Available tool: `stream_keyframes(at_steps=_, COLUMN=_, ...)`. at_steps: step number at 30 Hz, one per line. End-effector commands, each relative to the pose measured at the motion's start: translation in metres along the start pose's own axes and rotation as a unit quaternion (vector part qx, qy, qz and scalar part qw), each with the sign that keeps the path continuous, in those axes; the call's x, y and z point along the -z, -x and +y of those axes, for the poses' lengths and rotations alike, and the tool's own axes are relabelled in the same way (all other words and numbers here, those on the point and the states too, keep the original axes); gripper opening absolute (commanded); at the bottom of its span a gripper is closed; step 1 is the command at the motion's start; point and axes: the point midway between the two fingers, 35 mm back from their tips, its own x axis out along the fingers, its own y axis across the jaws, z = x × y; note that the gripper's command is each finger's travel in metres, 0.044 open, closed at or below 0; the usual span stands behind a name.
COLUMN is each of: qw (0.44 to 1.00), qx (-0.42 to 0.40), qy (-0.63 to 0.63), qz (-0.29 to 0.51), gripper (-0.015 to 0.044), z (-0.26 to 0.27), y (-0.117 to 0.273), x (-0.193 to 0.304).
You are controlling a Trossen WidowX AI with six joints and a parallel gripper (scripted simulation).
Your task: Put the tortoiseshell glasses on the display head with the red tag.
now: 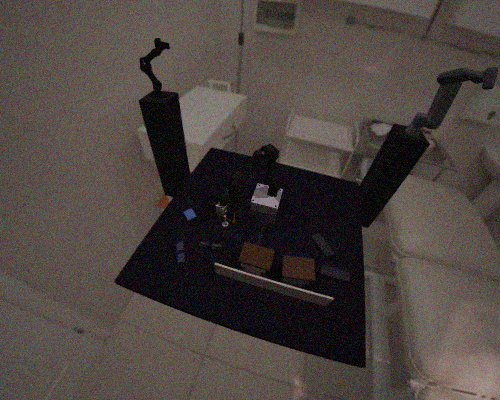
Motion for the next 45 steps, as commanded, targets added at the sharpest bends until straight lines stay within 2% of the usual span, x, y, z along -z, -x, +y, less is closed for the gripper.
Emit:
stream_keyframes(at_steps=1, qw=1.000, qx=0.003, qy=0.001, qz=0.000, gripper=0.0000, z=-0.003, y=-0.001, x=-0.002)
stream_keyframes(at_steps=45, qw=1.000, qx=0.003, qy=0.001, qz=-0.001, gripper=0.0000, z=-0.014, y=-0.002, x=-0.030)
